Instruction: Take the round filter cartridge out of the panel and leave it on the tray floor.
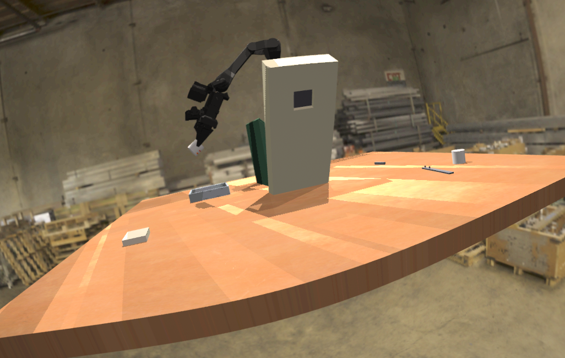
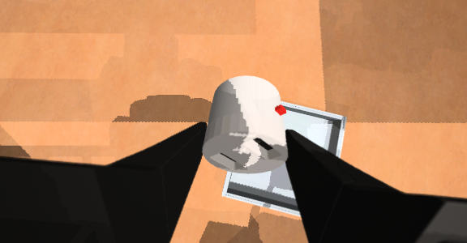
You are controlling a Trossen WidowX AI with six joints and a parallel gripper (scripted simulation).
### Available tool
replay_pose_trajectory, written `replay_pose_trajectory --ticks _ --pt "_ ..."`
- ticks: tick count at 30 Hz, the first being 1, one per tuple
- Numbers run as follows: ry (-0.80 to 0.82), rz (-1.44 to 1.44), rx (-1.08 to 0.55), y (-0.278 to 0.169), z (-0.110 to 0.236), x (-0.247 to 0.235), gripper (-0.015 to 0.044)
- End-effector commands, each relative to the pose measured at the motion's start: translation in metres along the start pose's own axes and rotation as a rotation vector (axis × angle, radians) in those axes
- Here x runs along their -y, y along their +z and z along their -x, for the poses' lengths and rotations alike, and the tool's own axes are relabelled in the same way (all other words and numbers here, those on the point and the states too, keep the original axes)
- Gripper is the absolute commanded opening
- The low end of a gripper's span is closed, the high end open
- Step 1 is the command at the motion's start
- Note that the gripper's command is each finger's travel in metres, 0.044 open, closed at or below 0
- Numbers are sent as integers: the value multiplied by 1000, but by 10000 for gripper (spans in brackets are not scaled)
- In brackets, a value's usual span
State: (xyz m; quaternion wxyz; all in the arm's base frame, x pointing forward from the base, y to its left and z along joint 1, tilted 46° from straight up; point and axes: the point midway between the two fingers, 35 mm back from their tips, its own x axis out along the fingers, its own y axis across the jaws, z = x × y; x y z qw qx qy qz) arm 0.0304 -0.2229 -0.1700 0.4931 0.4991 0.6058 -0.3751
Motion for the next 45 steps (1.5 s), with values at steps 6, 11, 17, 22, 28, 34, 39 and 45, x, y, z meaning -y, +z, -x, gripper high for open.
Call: replay_pose_trajectory --ticks 6,11,17,22,28,34,39,45 --pt "-107 -178 -13 -37 -34 47 0" --pt "-156 -260 -26 -59 -48 65 0" --pt "-158 -263 -26 -61 -50 66 0" --pt "-158 -263 -26 -69 -66 67 0" --pt "-159 -263 -27 -80 -85 67 0" --pt "-159 -263 -27 -93 -102 67 0" --pt "-159 -263 -28 -101 -112 65 0" --pt "-154 -267 -33 -98 -108 65 131"
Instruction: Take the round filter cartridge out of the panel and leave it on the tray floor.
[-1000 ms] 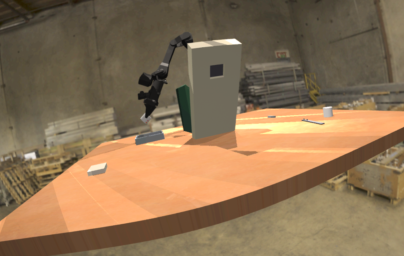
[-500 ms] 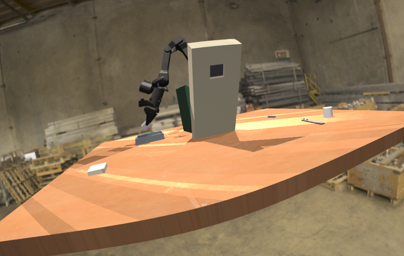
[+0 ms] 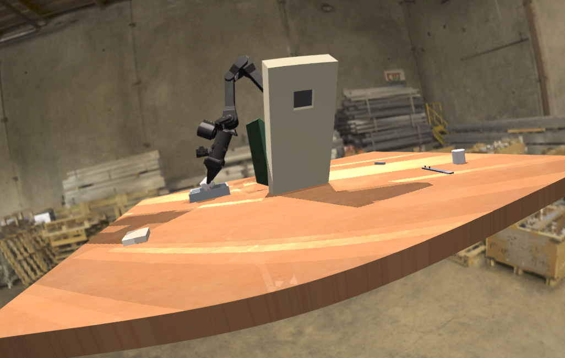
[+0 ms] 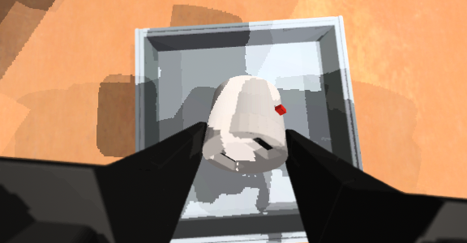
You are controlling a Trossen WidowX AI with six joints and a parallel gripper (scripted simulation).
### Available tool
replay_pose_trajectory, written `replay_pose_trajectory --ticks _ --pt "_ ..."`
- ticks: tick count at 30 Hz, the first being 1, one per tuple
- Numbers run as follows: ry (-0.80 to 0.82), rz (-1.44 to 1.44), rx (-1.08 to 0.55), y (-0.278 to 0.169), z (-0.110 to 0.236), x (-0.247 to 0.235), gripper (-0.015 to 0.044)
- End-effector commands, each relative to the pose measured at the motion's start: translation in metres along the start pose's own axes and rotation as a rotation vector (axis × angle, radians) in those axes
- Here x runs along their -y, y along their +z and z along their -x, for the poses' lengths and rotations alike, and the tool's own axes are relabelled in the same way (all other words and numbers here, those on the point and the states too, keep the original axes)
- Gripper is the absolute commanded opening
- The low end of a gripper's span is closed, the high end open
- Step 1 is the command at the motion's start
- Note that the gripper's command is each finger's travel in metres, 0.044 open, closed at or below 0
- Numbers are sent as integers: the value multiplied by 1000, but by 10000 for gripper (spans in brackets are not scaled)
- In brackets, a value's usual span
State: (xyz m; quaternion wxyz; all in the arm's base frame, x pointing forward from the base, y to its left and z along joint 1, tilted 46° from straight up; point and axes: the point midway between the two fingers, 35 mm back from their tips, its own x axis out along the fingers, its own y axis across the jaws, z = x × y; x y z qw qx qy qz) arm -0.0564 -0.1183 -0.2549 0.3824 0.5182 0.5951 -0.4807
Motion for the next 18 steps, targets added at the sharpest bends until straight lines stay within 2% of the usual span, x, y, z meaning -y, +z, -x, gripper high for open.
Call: replay_pose_trajectory --ticks 1,12,15,18 --pt "0 0 0 0 0 0 157" --pt "0 0 0 0 0 0 440" --pt "0 0 0 1 2 0 440" --pt "1 0 1 17 23 1 440"
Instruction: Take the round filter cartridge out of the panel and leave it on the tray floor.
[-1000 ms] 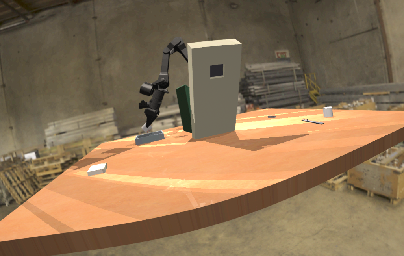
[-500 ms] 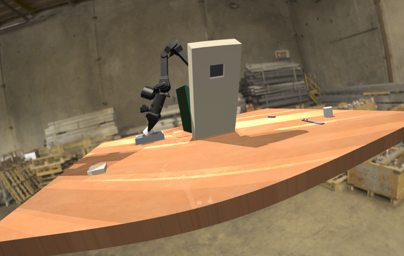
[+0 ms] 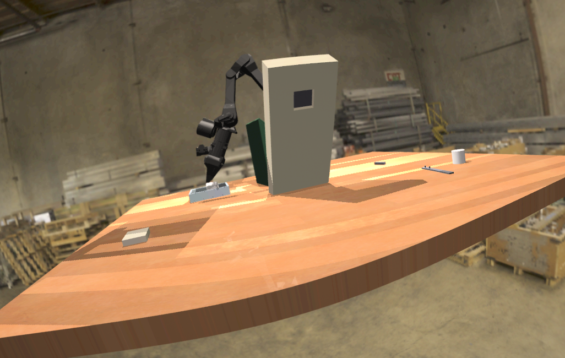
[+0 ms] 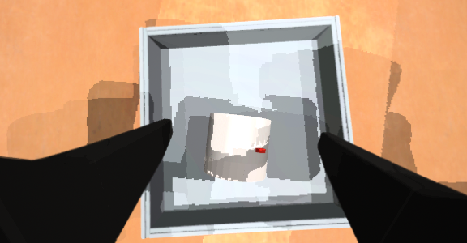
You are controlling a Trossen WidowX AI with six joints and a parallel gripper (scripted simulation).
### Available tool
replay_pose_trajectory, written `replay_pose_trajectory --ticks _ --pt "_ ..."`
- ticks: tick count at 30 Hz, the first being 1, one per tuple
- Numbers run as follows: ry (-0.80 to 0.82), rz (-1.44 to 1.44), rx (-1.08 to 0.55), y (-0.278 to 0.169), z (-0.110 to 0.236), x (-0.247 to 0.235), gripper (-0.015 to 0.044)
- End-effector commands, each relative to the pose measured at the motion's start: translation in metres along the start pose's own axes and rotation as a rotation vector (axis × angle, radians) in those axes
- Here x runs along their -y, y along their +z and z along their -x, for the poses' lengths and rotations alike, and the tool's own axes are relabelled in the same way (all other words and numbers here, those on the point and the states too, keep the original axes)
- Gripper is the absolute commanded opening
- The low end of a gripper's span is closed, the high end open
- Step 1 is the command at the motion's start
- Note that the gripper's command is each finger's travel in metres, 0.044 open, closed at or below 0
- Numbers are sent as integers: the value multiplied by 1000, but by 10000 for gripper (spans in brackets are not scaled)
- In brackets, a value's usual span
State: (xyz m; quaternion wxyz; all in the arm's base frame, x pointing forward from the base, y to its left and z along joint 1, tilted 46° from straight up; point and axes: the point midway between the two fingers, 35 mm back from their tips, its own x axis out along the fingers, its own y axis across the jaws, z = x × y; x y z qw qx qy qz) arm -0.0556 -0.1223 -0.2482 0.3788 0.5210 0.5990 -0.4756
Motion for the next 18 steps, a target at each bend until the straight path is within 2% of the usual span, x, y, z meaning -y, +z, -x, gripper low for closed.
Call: replay_pose_trajectory --ticks 1,5,7,18 --pt "1 -4 17 21 27 0 440" --pt "2 -4 18 33 54 -1 440" --pt "-4 -2 33 32 42 1 440" --pt "-4 -2 33 32 42 1 440"
